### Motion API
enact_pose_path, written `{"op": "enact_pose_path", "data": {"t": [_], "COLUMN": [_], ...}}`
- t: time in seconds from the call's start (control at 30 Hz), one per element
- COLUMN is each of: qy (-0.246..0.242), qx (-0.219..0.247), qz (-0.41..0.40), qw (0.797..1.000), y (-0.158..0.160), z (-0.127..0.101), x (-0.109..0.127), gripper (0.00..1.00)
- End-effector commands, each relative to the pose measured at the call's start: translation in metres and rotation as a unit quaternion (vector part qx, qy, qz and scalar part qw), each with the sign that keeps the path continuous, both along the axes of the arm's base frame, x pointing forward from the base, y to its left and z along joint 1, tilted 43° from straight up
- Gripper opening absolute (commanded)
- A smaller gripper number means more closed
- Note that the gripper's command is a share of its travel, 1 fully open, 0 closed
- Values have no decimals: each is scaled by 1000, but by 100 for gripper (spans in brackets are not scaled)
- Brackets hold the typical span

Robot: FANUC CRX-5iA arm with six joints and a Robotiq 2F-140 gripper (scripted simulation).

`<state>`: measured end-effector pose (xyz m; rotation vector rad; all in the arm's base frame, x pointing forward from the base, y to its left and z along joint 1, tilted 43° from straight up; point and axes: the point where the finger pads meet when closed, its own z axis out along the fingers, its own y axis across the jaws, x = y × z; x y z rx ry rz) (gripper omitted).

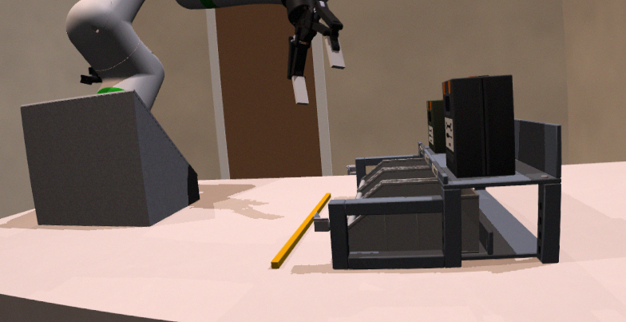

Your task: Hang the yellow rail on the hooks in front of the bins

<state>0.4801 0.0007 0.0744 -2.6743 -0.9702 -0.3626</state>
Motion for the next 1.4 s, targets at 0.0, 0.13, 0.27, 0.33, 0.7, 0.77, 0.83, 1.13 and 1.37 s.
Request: {"op": "enact_pose_path", "data": {"t": [0.0, 0.13, 0.27, 0.33, 0.7, 0.77, 0.83, 1.13, 1.37], "qy": [-1, -8, -33, -33, -40, -53, -65, -65, -90], "qx": [5, 12, 41, 41, 47, 62, 76, 76, 104], "qz": [5, 22, 92, 92, 109, 143, 178, 178, 245], "qw": [1000, 1000, 994, 994, 992, 986, 979, 979, 960], "y": [0, 0, 0, 0, 0, 0, 0, 0, 0], "z": [-1, -11, -51, -51, -61, -81, -101, -101, -156], "x": [0, -1, -4, -4, -5, -7, -9, -9, -15], "gripper": [100, 100, 100, 100, 100, 100, 100, 100, 100]}}
